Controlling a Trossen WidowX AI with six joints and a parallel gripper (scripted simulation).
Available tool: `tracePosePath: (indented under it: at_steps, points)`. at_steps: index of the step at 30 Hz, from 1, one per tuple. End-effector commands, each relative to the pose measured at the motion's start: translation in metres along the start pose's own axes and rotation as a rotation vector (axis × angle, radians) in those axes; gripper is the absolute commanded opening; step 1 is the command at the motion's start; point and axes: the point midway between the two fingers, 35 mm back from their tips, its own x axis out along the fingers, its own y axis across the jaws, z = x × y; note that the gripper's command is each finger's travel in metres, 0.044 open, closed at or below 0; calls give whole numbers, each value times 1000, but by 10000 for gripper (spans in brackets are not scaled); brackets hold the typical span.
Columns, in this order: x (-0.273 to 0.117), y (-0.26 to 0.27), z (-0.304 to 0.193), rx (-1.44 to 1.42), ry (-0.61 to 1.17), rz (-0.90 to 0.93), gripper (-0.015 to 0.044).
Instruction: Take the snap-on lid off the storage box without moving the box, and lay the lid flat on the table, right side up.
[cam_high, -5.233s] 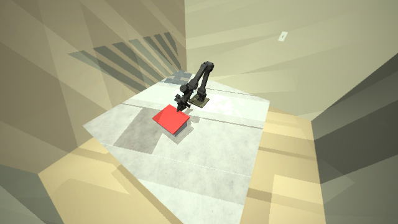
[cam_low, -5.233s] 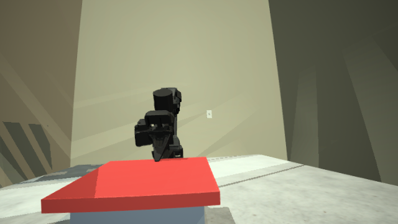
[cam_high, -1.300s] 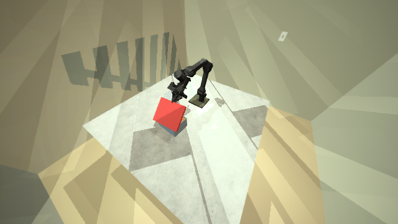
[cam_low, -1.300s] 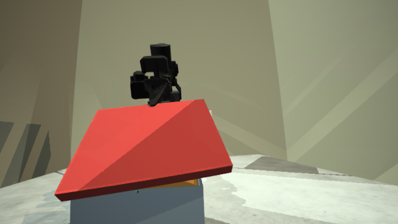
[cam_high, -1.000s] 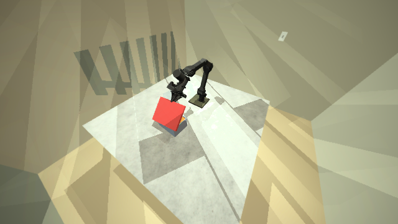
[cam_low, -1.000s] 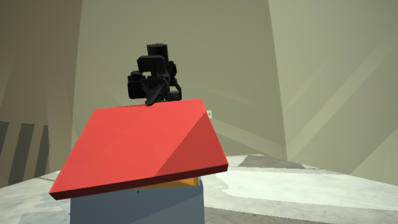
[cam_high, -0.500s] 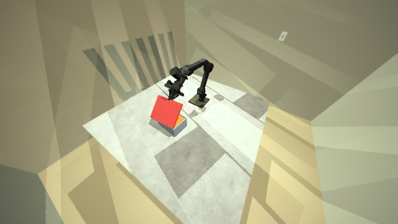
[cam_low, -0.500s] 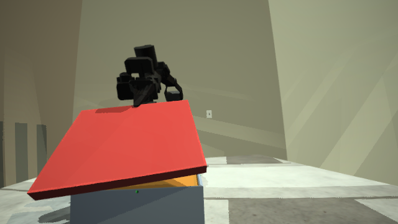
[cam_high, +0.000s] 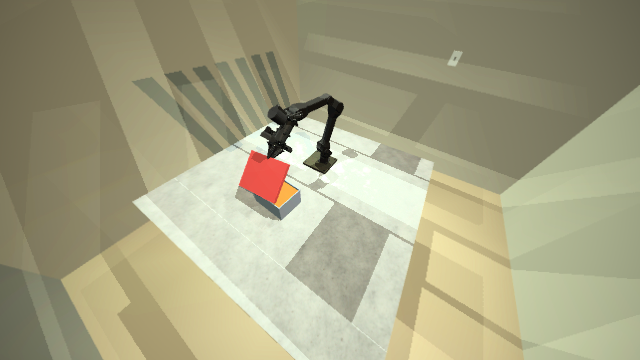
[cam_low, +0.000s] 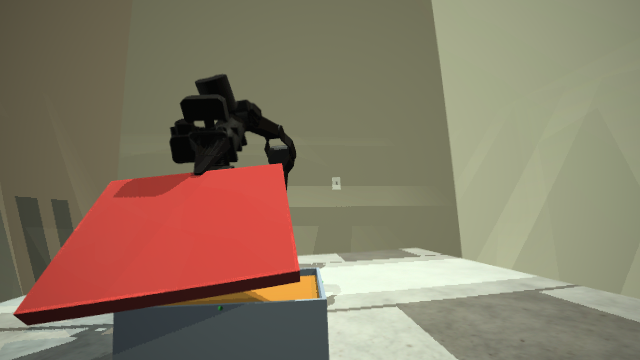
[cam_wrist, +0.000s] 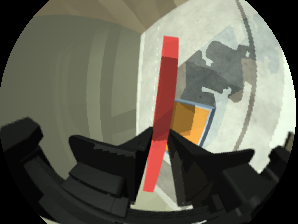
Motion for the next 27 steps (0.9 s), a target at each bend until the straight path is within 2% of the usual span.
tracePosePath:
  at_steps: [1, 27]
  points:
    - [-2, 3, 8, -4, 3, 10, 0]
    - [-6, 0, 59, -8, -1, 9, 0]
